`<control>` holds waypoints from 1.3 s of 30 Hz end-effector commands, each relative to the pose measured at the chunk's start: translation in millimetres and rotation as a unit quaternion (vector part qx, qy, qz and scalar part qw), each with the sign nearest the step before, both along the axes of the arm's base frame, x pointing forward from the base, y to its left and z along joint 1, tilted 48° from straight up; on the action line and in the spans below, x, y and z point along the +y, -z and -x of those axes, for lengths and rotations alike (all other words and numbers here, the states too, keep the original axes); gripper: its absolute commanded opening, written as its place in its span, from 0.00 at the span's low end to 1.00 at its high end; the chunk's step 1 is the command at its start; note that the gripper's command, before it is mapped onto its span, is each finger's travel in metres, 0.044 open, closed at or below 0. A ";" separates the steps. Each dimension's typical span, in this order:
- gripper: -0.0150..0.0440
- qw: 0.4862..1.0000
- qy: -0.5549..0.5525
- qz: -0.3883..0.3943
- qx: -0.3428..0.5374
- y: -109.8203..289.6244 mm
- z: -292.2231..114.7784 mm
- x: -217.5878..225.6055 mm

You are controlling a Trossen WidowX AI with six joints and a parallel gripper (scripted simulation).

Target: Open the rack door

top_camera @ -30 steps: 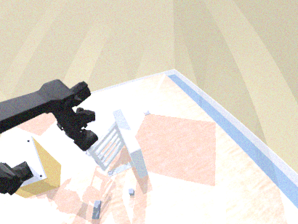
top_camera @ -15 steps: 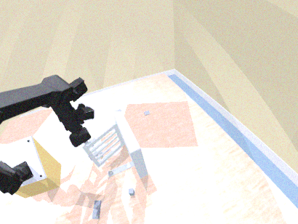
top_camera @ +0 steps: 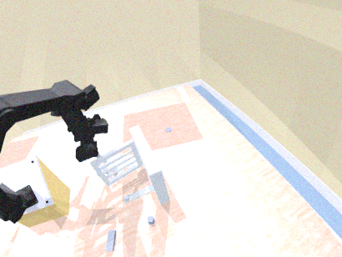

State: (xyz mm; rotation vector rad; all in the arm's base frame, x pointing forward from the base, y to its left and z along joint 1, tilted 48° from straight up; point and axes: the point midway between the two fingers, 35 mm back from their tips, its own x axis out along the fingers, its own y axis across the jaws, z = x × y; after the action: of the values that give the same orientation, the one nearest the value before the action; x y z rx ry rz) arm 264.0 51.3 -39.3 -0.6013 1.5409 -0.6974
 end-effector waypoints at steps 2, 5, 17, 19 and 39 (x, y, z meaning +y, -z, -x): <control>0.27 0.999 0.033 0.002 -0.034 7.7 -4.1 7.6; 0.27 0.997 0.051 0.004 -0.054 12.9 -6.8 12.3; 0.27 0.995 0.066 0.005 -0.070 17.4 -9.1 16.3; 0.27 0.995 0.066 0.005 -0.070 17.4 -9.1 16.3; 0.73 0.995 0.066 0.005 -0.070 13.0 -10.4 21.6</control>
State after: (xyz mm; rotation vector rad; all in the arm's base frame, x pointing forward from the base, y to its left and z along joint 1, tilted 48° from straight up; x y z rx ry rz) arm 271.7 67.9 -54.8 -0.4625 1.4616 -0.8326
